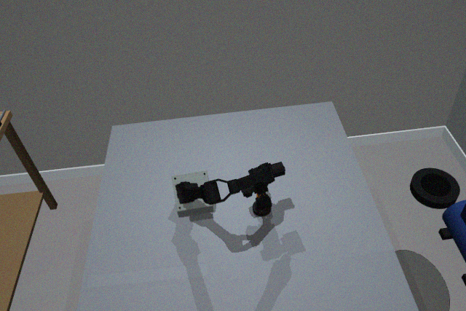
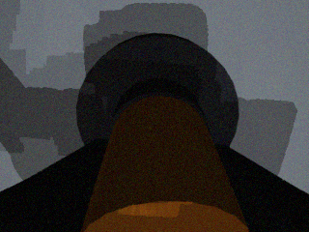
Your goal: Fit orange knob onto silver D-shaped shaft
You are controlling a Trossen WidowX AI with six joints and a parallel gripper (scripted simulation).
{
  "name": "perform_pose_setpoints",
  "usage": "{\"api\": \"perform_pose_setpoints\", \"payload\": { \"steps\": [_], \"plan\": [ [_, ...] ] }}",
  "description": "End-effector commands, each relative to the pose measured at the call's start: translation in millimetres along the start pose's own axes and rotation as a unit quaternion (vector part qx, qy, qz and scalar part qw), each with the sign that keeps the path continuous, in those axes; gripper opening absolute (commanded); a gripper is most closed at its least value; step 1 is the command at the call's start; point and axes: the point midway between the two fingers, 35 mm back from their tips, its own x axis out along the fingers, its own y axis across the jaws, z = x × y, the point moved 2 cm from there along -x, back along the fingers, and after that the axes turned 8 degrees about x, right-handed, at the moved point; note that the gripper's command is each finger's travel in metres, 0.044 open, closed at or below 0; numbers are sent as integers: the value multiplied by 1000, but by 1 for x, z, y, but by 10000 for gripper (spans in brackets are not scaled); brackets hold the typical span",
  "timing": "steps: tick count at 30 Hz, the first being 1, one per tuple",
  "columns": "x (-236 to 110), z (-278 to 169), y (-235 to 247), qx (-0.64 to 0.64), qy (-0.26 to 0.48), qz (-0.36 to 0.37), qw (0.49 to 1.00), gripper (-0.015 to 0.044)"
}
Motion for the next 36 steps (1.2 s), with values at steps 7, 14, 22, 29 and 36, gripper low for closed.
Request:
{"api": "perform_pose_setpoints", "payload": {
  "steps": [7,14,22,29,36],
  "plan": [
    [0,0,0,0,0,0,1000,53],
    [0,0,0,0,0,0,1000,236],
    [0,0,0,0,0,0,1000,440],
    [0,0,0,0,0,0,1000,440],
    [-55,-4,-3,0,0,-4,1000,440]
  ]
}}
